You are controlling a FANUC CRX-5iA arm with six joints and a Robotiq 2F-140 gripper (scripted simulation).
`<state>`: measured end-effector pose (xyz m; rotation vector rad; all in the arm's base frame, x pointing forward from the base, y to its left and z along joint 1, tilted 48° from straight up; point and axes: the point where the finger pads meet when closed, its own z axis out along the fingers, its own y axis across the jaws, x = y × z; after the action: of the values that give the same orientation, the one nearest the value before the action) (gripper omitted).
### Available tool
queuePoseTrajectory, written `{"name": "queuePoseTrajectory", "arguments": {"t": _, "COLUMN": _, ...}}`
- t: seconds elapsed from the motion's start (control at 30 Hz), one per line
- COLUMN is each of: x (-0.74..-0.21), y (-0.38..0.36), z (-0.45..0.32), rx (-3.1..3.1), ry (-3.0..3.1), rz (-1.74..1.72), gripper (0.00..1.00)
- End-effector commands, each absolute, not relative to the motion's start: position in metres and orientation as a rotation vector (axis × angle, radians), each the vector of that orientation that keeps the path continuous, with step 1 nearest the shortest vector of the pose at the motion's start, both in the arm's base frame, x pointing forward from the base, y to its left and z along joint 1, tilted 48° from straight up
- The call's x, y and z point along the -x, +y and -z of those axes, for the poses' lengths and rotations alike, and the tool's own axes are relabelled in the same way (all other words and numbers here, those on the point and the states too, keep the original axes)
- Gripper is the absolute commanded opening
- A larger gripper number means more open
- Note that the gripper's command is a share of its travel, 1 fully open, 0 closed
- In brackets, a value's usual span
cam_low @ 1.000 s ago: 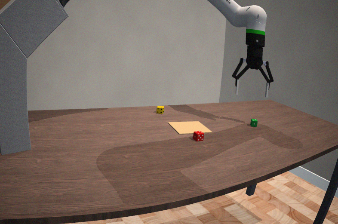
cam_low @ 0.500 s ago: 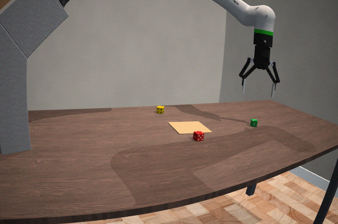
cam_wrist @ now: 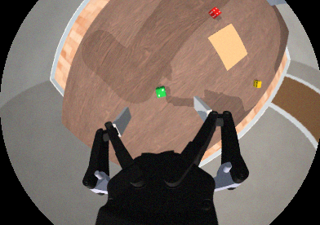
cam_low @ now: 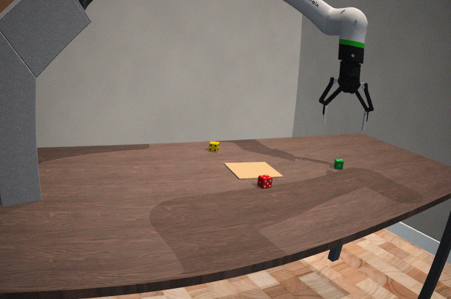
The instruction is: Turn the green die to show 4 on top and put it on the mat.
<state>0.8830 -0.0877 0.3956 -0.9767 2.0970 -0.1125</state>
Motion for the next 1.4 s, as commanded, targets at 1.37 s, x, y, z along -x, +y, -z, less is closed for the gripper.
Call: {"name": "queuePoseTrajectory", "arguments": {"t": 1.37, "x": -0.905, "y": -0.082, "z": -0.377, "rx": -0.653, "ry": 2.300, "rz": -0.596, "gripper": 1.00}}
